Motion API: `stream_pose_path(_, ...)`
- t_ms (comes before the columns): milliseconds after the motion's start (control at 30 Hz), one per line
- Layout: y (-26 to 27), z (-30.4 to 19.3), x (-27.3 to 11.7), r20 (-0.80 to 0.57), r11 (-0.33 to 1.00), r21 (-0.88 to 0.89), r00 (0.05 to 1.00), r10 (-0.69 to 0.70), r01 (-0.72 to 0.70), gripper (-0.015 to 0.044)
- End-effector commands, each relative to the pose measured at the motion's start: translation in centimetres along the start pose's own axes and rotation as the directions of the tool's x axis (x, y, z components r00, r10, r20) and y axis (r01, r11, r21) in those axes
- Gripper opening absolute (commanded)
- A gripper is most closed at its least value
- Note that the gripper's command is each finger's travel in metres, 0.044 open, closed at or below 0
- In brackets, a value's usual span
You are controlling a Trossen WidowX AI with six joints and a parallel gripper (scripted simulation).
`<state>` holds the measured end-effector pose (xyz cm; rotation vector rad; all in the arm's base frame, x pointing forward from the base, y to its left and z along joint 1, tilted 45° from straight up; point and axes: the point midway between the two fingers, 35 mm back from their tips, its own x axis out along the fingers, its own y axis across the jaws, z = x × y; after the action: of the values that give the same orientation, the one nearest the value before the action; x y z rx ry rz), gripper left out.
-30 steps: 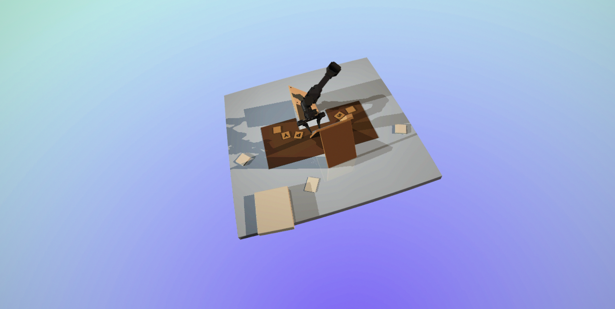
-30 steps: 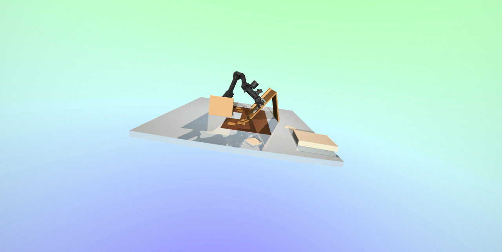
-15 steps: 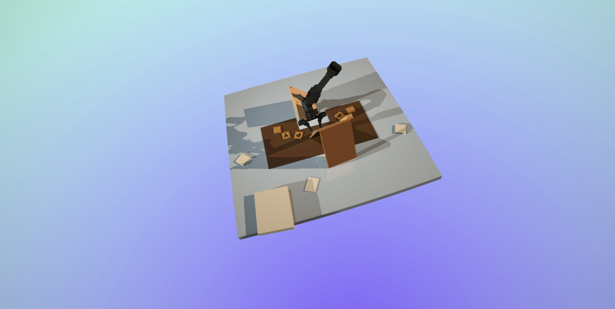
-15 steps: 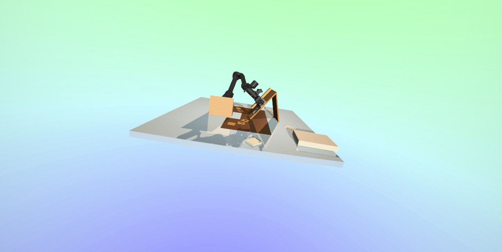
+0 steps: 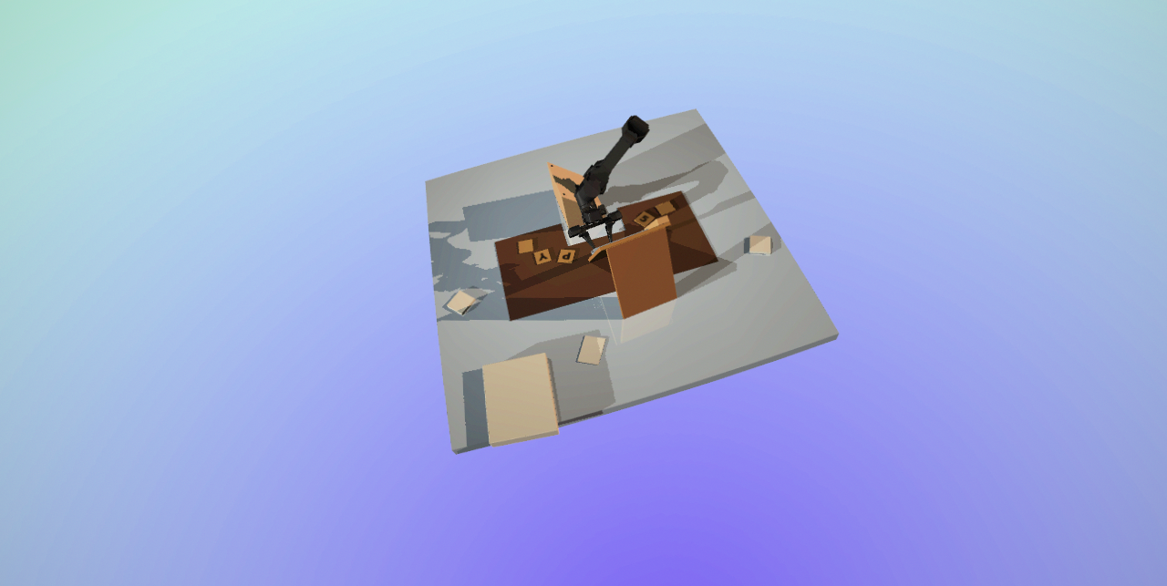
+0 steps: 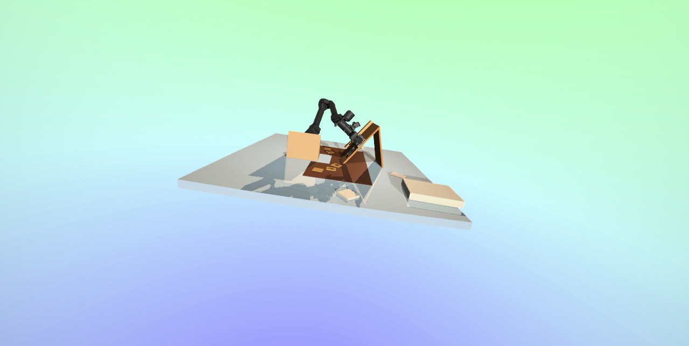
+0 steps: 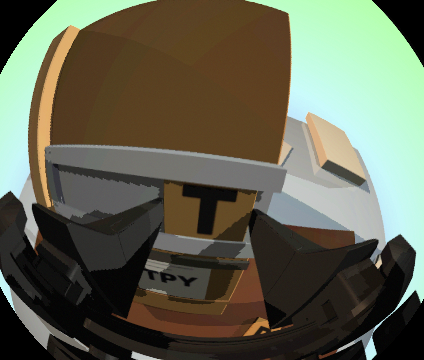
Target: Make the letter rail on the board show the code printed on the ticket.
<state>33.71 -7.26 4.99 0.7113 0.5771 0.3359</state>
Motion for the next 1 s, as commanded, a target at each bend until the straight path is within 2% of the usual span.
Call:
stream_pose_path(0,0.2,0.1,0.0,0.002,1.000,0.003,1.000,-0.005,0.005,0.0000)
stream_pose_path(967,1.8,0.0,0.0,0.002,1.000,0.004,1.000,-0.004,0.004,0.0000)
